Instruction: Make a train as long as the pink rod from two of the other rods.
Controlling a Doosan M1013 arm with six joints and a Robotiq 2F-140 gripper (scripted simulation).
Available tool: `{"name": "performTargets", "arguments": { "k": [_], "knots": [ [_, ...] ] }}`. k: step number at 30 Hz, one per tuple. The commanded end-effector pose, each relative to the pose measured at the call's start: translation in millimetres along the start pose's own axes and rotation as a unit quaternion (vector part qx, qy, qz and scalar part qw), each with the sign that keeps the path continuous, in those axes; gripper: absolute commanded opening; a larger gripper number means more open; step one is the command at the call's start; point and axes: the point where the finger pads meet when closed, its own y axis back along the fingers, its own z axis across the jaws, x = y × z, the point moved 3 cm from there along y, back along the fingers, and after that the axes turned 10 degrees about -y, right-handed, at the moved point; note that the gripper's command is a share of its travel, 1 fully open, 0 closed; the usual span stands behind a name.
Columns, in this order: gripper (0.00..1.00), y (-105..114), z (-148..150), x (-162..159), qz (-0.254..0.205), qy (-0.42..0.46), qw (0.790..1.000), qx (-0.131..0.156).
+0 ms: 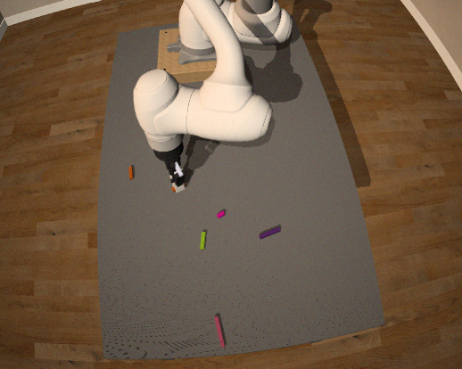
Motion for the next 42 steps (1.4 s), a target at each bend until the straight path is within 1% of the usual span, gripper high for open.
{"name": "performTargets", "arguments": {
  "k": [1,15,42],
  "knots": [
    [0.12,0,0,0,0.000,0.000,1.000,0.000],
    [0.12,-11,0,0,0.000,0.000,1.000,0.000],
    [0.12,-11,0,0,0.000,0.000,1.000,0.000]
  ]
}}
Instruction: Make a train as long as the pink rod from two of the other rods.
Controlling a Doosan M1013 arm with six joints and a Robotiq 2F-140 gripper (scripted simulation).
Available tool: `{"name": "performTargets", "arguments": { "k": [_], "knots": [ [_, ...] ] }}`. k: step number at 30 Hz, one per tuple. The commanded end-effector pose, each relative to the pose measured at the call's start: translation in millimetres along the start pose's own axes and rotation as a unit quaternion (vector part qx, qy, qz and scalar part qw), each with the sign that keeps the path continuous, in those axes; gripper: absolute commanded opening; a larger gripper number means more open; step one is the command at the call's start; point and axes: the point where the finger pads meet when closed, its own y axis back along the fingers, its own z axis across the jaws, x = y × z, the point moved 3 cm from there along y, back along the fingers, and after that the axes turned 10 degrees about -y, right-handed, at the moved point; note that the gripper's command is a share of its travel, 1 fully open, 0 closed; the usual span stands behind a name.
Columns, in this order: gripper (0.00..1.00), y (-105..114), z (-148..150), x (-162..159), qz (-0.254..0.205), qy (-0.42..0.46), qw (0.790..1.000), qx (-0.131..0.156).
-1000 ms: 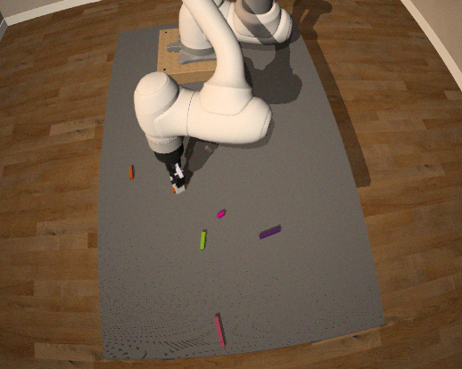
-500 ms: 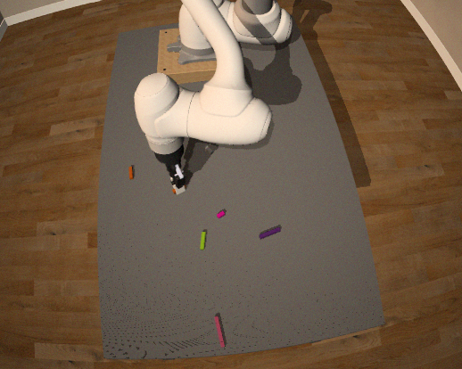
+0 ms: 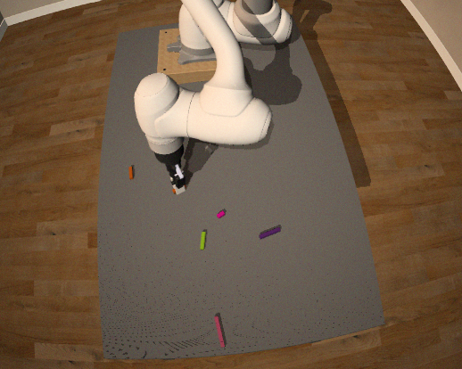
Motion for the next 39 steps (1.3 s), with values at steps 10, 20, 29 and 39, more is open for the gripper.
{"name": "performTargets", "arguments": {
  "k": [10,20,29,39],
  "knots": [
    [0.12,0.1,0.0,0.0,0.000,0.000,1.000,0.000],
    [0.19,0.1,0.0,0.0,0.000,0.000,1.000,0.000],
    [0.23,0.1,0.0,0.0,0.000,0.000,1.000,0.000],
    [0.23,0.8,0.0,0.0,0.000,0.000,1.000,0.000]
  ]
}}
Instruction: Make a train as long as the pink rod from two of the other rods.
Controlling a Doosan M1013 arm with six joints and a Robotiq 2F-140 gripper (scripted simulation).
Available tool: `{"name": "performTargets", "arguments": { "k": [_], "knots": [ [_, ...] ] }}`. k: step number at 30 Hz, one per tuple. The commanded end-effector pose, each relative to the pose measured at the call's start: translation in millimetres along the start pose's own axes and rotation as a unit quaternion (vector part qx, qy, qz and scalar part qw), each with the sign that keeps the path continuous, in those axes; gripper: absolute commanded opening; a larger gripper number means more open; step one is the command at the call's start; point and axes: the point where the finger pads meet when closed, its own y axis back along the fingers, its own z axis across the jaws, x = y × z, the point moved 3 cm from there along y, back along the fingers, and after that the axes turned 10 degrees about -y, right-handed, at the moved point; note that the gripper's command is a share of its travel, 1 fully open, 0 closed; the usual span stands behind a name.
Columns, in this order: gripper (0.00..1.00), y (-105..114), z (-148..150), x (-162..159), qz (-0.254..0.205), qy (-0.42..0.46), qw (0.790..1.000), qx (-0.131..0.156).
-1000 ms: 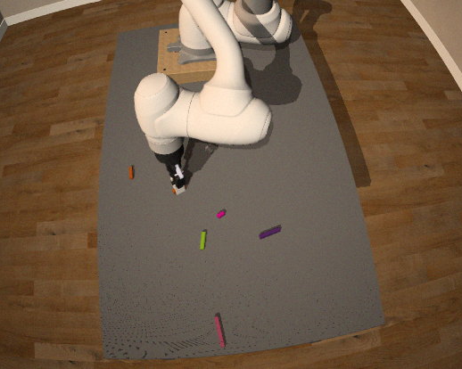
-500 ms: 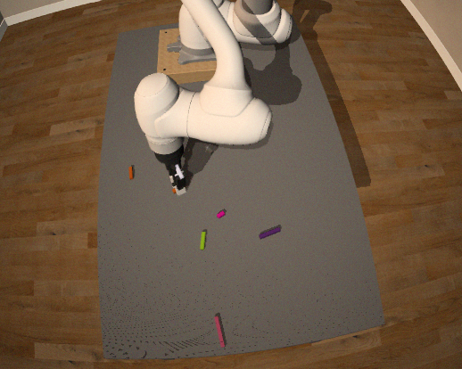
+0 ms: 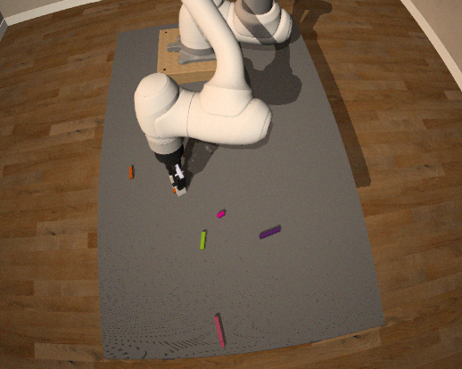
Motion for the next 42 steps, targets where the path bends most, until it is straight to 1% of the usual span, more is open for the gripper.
{"name": "performTargets", "arguments": {
  "k": [1,5,8,20,22,27,31,32,42],
  "knots": [
    [0.23,2,0,0,0.000,0.000,1.000,0.000],
    [0.23,5,0,0,0.000,0.000,1.000,0.000],
    [0.23,13,0,0,0.000,0.000,1.000,0.000],
    [0.23,74,0,0,0.000,0.000,1.000,0.000],
    [0.23,74,0,0,0.000,0.000,1.000,0.000],
    [0.23,88,0,0,0.000,0.000,1.000,0.000],
    [0.23,90,0,0,0.000,0.000,1.000,0.000],
    [1.00,90,0,0,0.000,0.000,1.000,0.000],
    [1.00,90,0,0,0.000,0.000,1.000,0.000]
  ]
}}
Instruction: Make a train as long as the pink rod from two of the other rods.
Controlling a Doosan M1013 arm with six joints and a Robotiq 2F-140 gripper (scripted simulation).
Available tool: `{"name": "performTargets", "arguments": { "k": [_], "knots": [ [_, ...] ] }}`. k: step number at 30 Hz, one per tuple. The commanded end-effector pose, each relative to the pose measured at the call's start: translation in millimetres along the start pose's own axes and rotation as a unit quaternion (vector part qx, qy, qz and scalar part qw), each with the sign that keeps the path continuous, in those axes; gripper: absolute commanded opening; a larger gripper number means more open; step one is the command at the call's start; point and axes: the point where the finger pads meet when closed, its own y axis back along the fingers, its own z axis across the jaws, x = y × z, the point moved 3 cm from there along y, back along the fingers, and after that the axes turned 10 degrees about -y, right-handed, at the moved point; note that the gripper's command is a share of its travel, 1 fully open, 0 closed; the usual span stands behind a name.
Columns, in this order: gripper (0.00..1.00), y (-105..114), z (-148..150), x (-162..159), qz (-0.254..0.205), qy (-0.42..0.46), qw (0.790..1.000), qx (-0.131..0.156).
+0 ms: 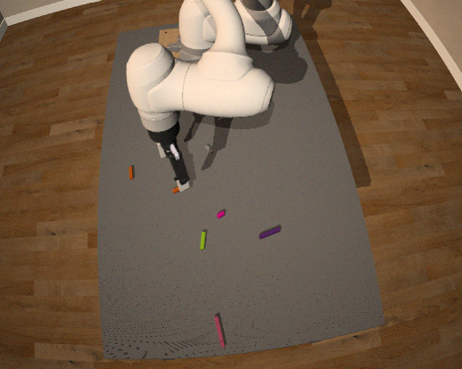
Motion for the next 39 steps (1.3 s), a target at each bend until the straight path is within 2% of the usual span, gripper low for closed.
{"name": "performTargets", "arguments": {
  "k": [1,14,20,29,31,33,39],
  "knots": [
    [1.00,0,0,0,0.000,0.000,1.000,0.000],
    [1.00,0,-1,0,0.000,-0.004,1.000,0.000],
    [1.00,0,-13,0,0.000,-0.080,0.997,0.000],
    [1.00,-2,-40,1,0.000,-0.242,0.970,0.000],
    [1.00,-2,-40,1,0.000,-0.242,0.970,0.000],
    [1.00,-3,-50,1,0.000,-0.301,0.954,0.000],
    [1.00,-4,-66,0,0.000,-0.393,0.920,0.000]
  ]
}}
